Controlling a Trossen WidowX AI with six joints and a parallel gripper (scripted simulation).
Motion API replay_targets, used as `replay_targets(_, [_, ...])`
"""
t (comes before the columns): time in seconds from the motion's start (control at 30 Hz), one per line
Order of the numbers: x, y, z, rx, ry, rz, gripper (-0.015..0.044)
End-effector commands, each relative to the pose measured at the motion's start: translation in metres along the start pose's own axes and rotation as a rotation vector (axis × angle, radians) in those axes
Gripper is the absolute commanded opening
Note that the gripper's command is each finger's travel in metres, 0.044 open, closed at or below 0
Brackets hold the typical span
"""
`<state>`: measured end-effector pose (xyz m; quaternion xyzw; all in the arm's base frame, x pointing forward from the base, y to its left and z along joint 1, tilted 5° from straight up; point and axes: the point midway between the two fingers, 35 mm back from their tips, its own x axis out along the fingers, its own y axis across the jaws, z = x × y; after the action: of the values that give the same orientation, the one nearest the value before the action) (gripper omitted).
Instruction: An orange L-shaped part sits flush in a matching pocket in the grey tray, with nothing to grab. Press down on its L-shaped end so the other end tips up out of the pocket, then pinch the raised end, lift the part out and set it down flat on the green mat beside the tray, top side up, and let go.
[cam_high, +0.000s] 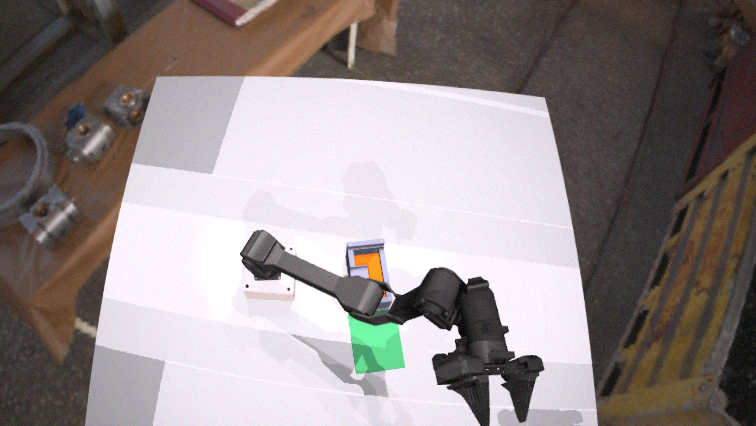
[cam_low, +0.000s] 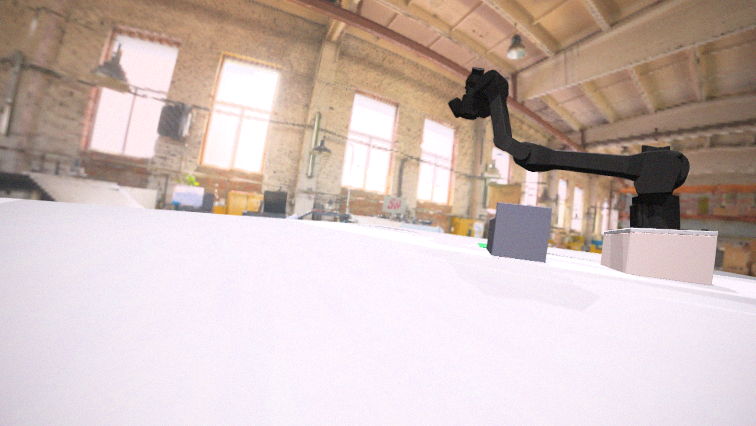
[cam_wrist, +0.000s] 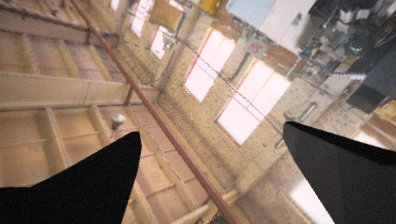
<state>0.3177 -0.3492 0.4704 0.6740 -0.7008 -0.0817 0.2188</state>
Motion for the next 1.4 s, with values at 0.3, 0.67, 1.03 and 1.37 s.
replay_targets(0.3, [0.010,0.138,-0.030,0.272,0.175,0.224,0.0180])
replay_targets(0.67, [-0.068,0.343,-0.065,0.588,0.629,0.591,0.0180])
replay_targets(1.03, [-0.154,0.416,-0.078,0.702,0.997,0.705,0.0180])
replay_targets(1.37, [-0.287,0.464,-0.086,0.627,1.418,0.887,0.0180])
